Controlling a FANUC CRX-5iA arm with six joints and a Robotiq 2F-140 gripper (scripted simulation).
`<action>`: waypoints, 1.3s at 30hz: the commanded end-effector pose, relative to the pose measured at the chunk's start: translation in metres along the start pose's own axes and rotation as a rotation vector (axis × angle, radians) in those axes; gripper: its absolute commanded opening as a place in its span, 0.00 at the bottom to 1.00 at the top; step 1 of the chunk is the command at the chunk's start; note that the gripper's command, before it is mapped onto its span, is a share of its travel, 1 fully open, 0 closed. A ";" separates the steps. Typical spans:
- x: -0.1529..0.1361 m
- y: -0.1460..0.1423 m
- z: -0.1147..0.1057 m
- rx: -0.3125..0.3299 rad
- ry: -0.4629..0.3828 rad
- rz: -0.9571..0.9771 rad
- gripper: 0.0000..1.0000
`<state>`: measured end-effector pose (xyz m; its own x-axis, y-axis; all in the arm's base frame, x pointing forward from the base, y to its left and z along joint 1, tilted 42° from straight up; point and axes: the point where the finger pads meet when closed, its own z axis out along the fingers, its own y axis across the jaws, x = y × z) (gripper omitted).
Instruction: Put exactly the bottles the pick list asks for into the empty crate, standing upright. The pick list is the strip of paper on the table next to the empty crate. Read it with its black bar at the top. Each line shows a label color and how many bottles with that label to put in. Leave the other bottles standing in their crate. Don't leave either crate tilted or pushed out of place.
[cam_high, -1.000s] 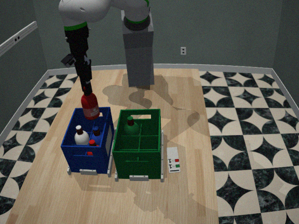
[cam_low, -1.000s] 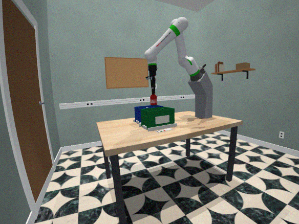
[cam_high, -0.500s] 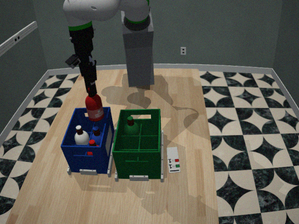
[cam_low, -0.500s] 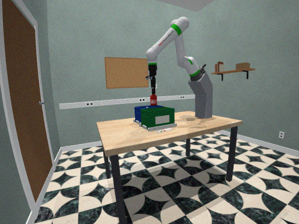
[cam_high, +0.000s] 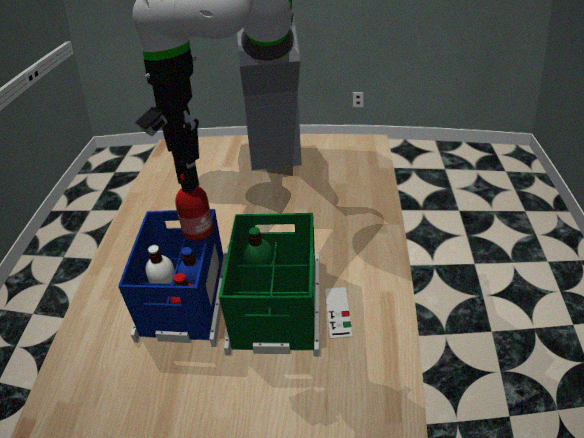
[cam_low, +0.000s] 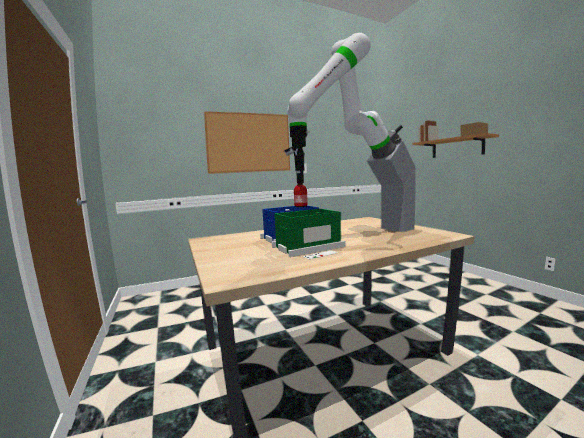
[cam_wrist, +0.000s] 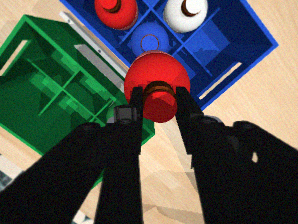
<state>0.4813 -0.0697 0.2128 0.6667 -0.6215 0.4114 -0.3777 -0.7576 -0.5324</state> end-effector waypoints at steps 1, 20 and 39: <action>-0.001 -0.006 0.000 -0.001 0.002 0.000 0.10; -0.012 -0.038 0.000 -0.001 0.002 0.000 0.10; -0.023 -0.068 0.000 -0.001 0.002 0.000 0.10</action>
<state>0.4910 -0.0053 0.2384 0.6669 -0.6214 0.4113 -0.3779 -0.7577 -0.5321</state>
